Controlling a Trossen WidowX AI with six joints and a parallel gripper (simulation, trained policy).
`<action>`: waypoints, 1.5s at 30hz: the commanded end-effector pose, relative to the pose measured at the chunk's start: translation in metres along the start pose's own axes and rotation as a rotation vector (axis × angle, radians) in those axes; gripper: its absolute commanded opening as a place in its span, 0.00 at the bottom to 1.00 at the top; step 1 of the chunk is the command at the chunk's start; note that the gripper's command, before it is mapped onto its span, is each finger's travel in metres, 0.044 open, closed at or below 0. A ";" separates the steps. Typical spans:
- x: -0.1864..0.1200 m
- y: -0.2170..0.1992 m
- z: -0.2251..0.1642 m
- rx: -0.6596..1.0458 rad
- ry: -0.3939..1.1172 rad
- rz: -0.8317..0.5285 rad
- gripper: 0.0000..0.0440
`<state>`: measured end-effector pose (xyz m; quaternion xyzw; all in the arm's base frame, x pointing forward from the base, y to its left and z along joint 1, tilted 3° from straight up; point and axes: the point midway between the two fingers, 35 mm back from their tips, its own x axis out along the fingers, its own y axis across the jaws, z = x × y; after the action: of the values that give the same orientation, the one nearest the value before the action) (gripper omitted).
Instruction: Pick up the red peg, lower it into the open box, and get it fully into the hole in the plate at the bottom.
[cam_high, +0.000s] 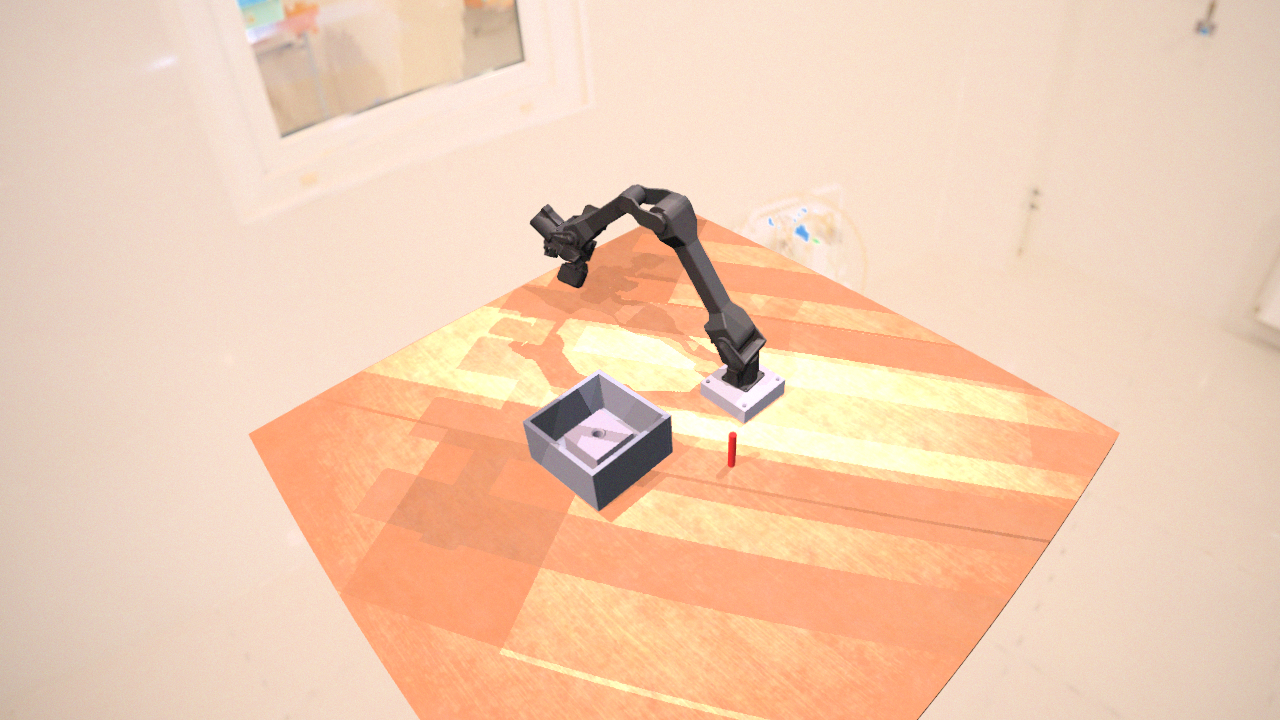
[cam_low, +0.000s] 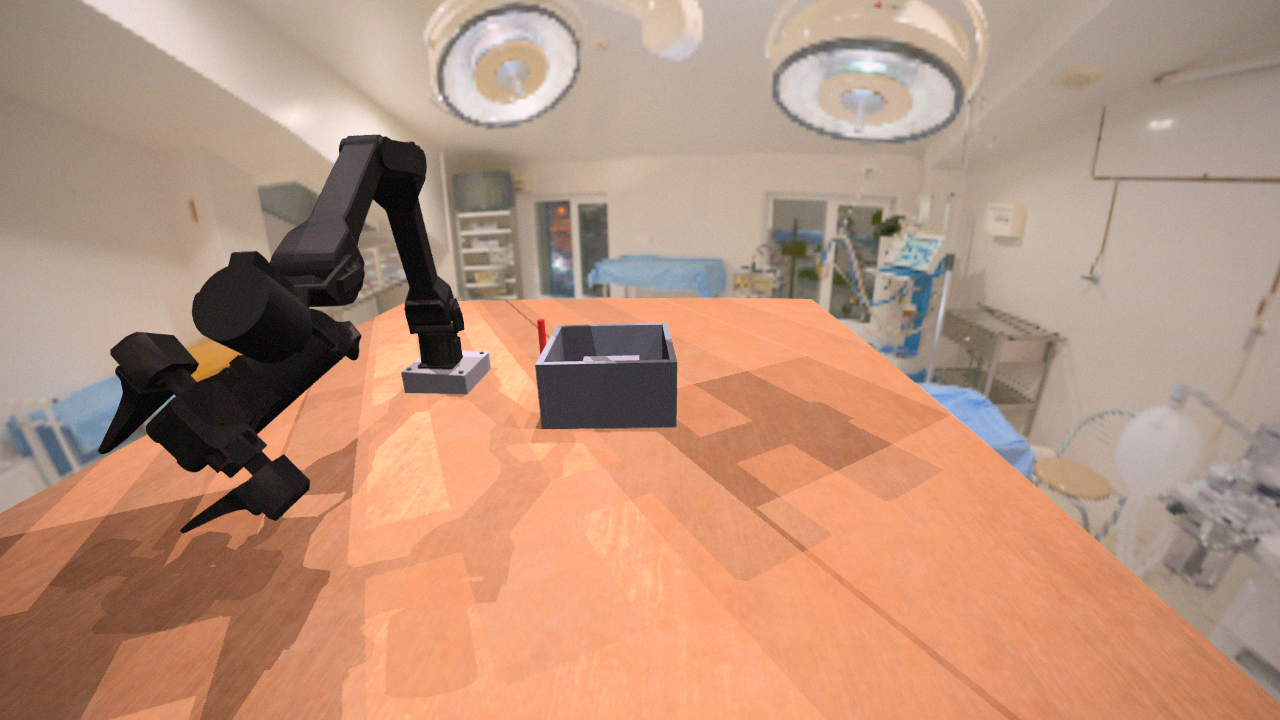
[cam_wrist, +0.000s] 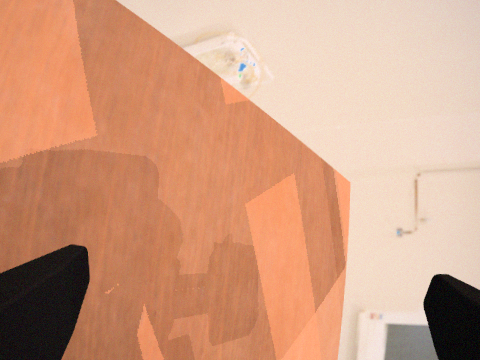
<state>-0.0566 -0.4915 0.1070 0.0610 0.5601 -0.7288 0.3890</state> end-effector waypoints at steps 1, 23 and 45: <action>-0.048 0.027 0.012 -0.013 -0.061 0.076 1.00; -0.321 0.137 -0.026 -0.143 -0.317 0.528 1.00; -0.490 0.143 -0.205 -0.353 -0.293 0.910 1.00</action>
<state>0.3078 -0.1083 0.1774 0.1176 0.5239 -0.3993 0.7432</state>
